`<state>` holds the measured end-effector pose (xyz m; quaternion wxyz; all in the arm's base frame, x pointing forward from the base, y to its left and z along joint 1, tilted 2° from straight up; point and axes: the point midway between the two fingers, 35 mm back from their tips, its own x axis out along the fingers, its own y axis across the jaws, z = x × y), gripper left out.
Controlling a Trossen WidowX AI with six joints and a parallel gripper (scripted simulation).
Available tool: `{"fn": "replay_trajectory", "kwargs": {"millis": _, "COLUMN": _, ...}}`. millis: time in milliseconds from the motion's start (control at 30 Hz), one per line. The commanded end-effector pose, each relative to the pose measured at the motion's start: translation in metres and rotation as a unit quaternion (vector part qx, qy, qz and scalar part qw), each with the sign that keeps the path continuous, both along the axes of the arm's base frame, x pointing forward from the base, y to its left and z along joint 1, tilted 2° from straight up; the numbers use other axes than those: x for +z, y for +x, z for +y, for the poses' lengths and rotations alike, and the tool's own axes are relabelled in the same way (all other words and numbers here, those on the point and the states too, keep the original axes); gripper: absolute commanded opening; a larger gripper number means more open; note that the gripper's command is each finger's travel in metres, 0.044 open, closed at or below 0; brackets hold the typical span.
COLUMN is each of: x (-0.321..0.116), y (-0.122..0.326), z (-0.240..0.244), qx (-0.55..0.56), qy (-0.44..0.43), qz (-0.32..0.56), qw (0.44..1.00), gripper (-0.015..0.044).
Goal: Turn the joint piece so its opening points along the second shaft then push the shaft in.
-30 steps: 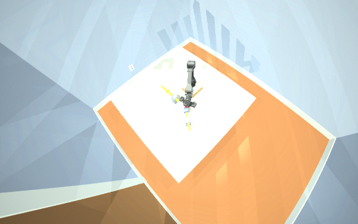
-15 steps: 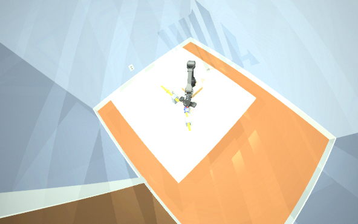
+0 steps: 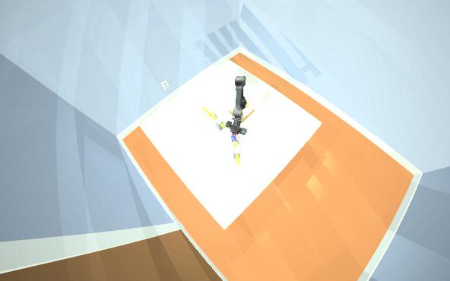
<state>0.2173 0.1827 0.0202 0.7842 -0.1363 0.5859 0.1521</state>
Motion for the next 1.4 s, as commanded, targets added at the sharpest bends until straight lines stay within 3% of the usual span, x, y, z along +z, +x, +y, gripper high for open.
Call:
{"fn": "replay_trajectory", "kwargs": {"millis": 0, "x": -0.001, "y": -0.001, "z": -0.001, "qx": 0.002, "qy": -0.001, "qz": 0.002, "qw": 1.0, "gripper": 0.0182}}
{"fn": "replay_trajectory", "kwargs": {"millis": 67, "x": 0.0, "y": 0.0, "z": 0.0, "qx": 0.0, "qy": 0.0, "qz": 0.0, "qw": 1.0, "gripper": 0.0147}}
{"fn": "replay_trajectory", "kwargs": {"millis": 233, "x": 0.0, "y": 0.0, "z": 0.0, "qx": 0.0, "qy": 0.0, "qz": 0.0, "qw": 1.0, "gripper": 0.0147}}
{"fn": "replay_trajectory", "kwargs": {"millis": 433, "x": 0.0, "y": 0.0, "z": 0.0, "qx": 0.0, "qy": 0.0, "qz": 0.0, "qw": 1.0, "gripper": 0.0}}
{"fn": "replay_trajectory", "kwargs": {"millis": 633, "x": 0.0, "y": 0.0, "z": -0.001, "qx": 0.006, "qy": -0.001, "qz": 0.001, "qw": 1.0, "gripper": 0.0}}
{"fn": "replay_trajectory", "kwargs": {"millis": 1367, "x": 0.004, "y": 0.01, "z": -0.016, "qx": 0.196, "qy": -0.029, "qz": 0.035, "qw": 0.98, "gripper": 0.0}}
